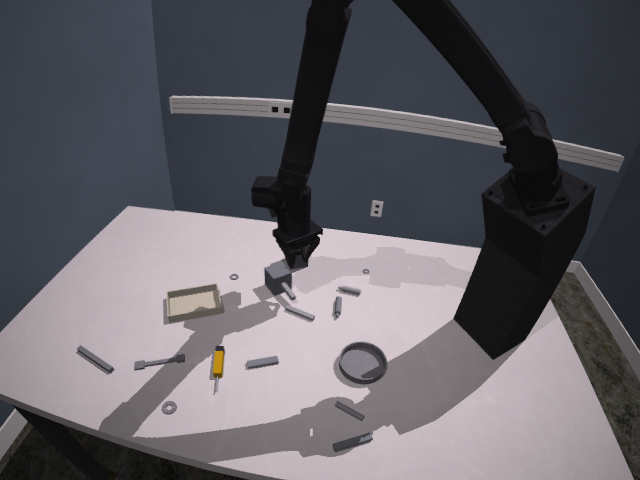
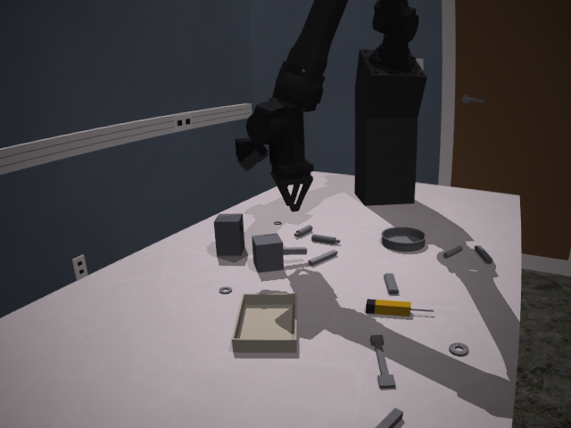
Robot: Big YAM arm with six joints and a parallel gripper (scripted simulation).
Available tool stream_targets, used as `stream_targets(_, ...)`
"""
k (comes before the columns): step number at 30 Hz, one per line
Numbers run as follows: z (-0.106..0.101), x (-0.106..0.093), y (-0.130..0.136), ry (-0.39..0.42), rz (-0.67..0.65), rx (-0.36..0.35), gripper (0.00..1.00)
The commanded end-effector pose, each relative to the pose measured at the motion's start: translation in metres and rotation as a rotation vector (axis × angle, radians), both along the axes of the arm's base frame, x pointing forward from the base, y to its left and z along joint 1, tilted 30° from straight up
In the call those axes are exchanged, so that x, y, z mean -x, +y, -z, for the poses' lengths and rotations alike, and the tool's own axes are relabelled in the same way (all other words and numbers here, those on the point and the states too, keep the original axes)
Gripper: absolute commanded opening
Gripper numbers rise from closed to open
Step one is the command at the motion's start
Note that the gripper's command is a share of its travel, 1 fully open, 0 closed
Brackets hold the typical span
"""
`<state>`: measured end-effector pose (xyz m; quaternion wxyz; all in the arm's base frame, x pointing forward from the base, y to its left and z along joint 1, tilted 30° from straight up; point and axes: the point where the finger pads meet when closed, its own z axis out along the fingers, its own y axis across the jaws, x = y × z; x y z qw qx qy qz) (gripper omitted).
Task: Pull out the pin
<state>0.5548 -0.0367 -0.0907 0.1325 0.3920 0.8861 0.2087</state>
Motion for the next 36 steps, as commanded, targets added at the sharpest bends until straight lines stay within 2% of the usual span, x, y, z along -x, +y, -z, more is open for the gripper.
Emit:
stream_targets(1, -0.020, -0.013, 0.005, -0.018, 0.035, -0.010, 0.39)
stream_targets(14, -0.021, -0.014, 0.007, -0.018, 0.036, -0.011, 0.39)
stream_targets(19, -0.037, -0.024, 0.011, -0.042, 0.040, -0.010, 0.39)
stream_targets(30, -0.052, -0.035, 0.015, -0.071, 0.037, -0.008, 0.39)
stream_targets(36, -0.043, -0.029, 0.013, -0.053, 0.039, -0.009, 0.39)
